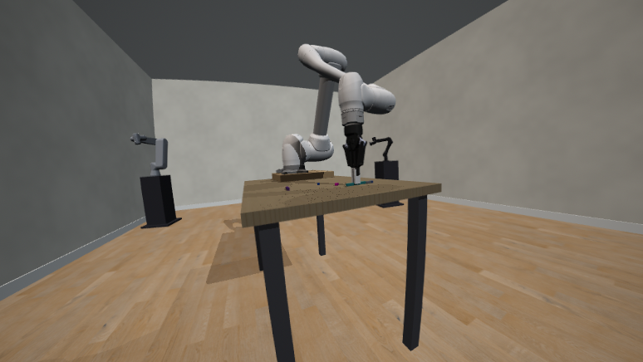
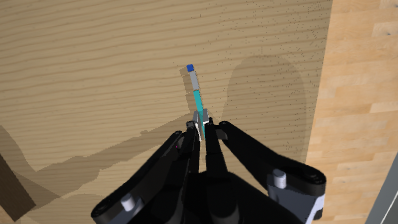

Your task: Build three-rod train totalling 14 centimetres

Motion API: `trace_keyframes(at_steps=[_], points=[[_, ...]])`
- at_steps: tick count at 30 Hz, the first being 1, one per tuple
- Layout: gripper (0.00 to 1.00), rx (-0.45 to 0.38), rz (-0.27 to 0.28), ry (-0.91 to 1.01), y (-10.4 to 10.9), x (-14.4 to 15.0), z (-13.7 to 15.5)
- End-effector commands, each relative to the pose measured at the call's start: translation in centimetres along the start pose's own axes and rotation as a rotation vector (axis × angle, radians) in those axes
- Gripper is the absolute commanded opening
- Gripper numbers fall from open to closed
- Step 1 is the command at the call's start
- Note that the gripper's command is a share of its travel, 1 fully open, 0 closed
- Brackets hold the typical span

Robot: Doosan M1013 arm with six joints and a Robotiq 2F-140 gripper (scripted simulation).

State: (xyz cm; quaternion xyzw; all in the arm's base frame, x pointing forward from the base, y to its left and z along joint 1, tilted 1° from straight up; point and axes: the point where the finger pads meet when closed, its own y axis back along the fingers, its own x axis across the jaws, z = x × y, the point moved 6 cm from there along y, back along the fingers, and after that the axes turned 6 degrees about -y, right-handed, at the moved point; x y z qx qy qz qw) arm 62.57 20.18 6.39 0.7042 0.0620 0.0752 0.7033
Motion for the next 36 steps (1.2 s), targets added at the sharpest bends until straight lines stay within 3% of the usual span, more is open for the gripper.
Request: trace_keyframes(at_steps=[1,16,36], points=[[0.03,-0.003,-0.004,0.004,-0.47,-0.17,0.19],[0.03,-0.003,-0.004,0.004,-0.47,-0.17,0.19],[0.15,-0.003,-0.004,0.004,-0.47,-0.17,0.19]])
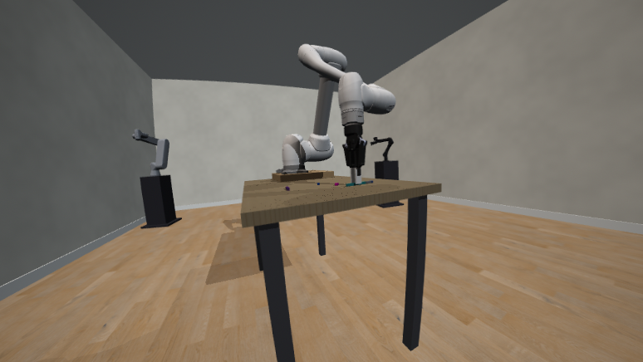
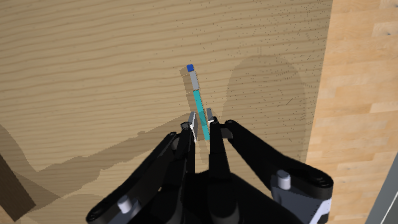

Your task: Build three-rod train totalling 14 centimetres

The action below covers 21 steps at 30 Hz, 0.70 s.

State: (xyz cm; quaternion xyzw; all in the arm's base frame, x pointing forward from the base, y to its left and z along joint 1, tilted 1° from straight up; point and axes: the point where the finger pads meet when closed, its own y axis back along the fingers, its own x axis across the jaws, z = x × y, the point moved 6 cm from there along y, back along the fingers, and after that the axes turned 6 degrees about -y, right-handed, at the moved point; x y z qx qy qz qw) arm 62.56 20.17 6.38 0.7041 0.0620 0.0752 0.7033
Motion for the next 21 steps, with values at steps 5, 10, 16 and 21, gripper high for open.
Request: trace_keyframes(at_steps=[5,10,16,21], points=[[0.15,-0.003,-0.004,0.004,-0.5,-0.2,0.2],[0.15,-0.003,-0.004,0.004,-0.2,-0.2,0.2],[0.15,-0.003,-0.004,0.004,1.7,-0.2,0.2],[0.15,-0.003,-0.004,0.004,3.3,-0.2,0.2]])
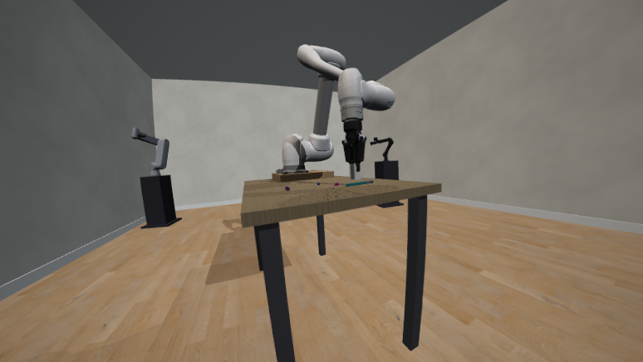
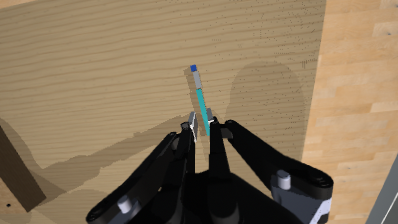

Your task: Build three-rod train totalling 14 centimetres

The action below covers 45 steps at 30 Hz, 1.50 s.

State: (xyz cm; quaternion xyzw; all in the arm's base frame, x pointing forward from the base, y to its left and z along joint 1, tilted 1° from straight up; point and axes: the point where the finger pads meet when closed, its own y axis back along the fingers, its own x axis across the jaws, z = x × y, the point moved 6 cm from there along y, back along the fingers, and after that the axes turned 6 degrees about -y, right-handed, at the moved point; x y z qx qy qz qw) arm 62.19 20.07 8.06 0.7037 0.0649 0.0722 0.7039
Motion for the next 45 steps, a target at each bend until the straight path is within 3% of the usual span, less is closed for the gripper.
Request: trace_keyframes(at_steps=[1,10,18,19,45], points=[[0.15,-0.002,0.005,0.004,2.1,0.2,0.1],[0.15,-0.002,0.005,0.004,6.3,0.2,0.1],[0.15,-0.002,0.005,0.004,6.8,0.2,0.1],[1.0,-0.002,0.005,0.004,6.8,0.2,0.1],[1.0,-0.002,0.005,0.004,6.8,0.2,0.1]])
